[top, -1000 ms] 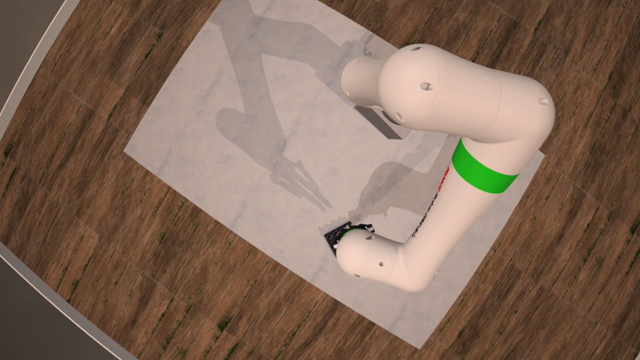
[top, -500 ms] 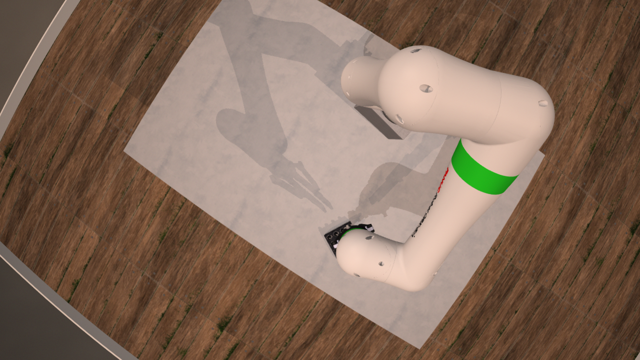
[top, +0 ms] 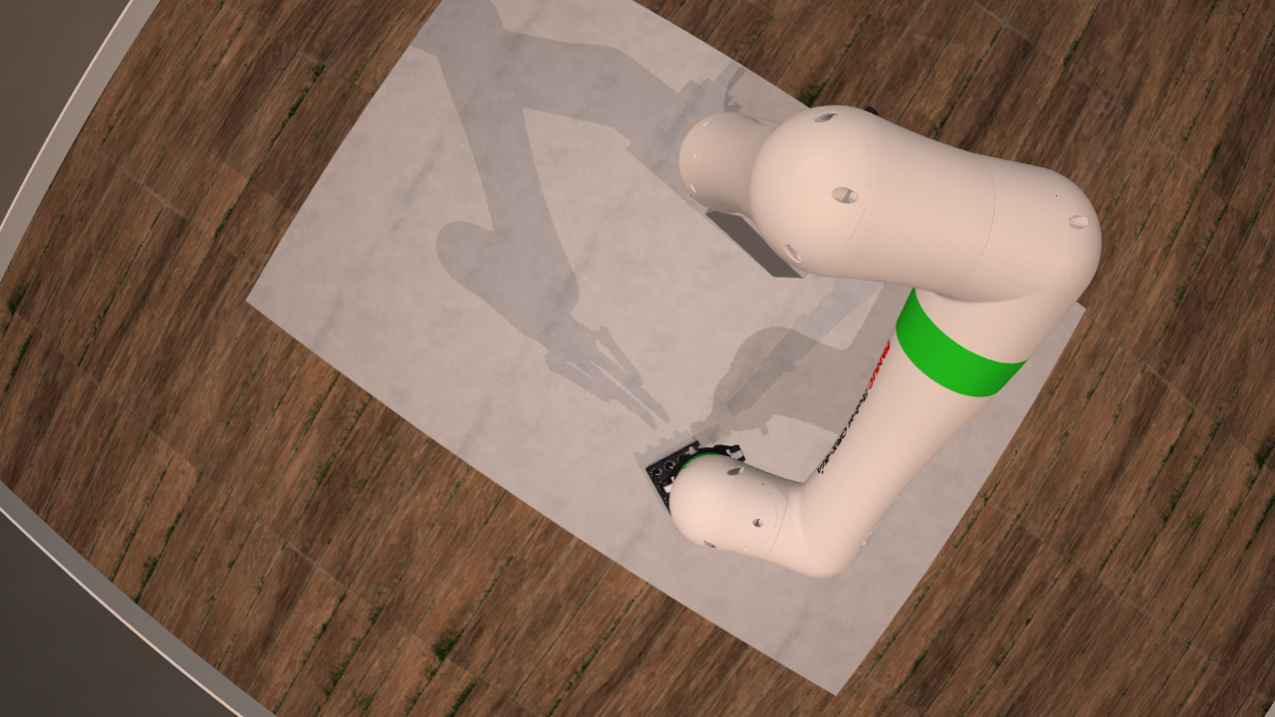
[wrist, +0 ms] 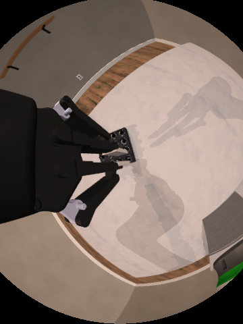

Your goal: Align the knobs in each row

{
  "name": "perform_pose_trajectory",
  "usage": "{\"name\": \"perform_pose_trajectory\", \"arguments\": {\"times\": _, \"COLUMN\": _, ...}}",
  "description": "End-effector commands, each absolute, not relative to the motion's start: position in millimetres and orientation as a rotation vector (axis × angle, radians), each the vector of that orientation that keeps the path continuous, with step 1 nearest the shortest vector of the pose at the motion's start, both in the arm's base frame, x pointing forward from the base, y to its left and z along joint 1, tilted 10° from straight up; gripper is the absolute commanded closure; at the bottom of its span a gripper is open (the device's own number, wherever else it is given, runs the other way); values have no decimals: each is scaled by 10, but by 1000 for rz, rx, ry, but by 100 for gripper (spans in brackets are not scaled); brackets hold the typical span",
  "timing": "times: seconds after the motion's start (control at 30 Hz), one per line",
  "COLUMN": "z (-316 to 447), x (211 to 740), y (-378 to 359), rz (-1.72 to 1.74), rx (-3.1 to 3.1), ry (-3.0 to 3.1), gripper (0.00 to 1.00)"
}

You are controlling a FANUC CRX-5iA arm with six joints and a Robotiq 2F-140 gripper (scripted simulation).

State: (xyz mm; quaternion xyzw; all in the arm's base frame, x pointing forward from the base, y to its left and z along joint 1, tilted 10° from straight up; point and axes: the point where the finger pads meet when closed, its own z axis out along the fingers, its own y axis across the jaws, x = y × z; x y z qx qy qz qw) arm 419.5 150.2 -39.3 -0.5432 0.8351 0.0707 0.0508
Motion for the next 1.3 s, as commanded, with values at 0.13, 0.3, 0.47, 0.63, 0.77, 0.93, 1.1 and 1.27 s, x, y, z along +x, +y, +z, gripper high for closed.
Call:
{"name": "perform_pose_trajectory", "arguments": {"times": 0.13, "z": -488, "x": 4198, "y": 1520, "rz": 215, "rx": -1653, "ry": 2542, "gripper": 88}}
{"name": "perform_pose_trajectory", "arguments": {"times": 0.3, "z": -539, "x": 4198, "y": 1529, "rz": 215, "rx": -1653, "ry": 2542, "gripper": 88}}
{"name": "perform_pose_trajectory", "arguments": {"times": 0.47, "z": -583, "x": 4199, "y": 1537, "rz": 215, "rx": -1653, "ry": 2542, "gripper": 88}}
{"name": "perform_pose_trajectory", "arguments": {"times": 0.63, "z": -625, "x": 4199, "y": 1544, "rz": 215, "rx": -1653, "ry": 2542, "gripper": 88}}
{"name": "perform_pose_trajectory", "arguments": {"times": 0.77, "z": -648, "x": 4199, "y": 1549, "rz": 215, "rx": -1653, "ry": 2542, "gripper": 88}}
{"name": "perform_pose_trajectory", "arguments": {"times": 0.93, "z": -658, "x": 4199, "y": 1550, "rz": 215, "rx": -1653, "ry": 2542, "gripper": 88}}
{"name": "perform_pose_trajectory", "arguments": {"times": 1.1, "z": -664, "x": 4199, "y": 1551, "rz": 215, "rx": -1653, "ry": 2542, "gripper": 88}}
{"name": "perform_pose_trajectory", "arguments": {"times": 1.27, "z": -664, "x": 4199, "y": 1551, "rz": 215, "rx": -1653, "ry": 2542, "gripper": 88}}
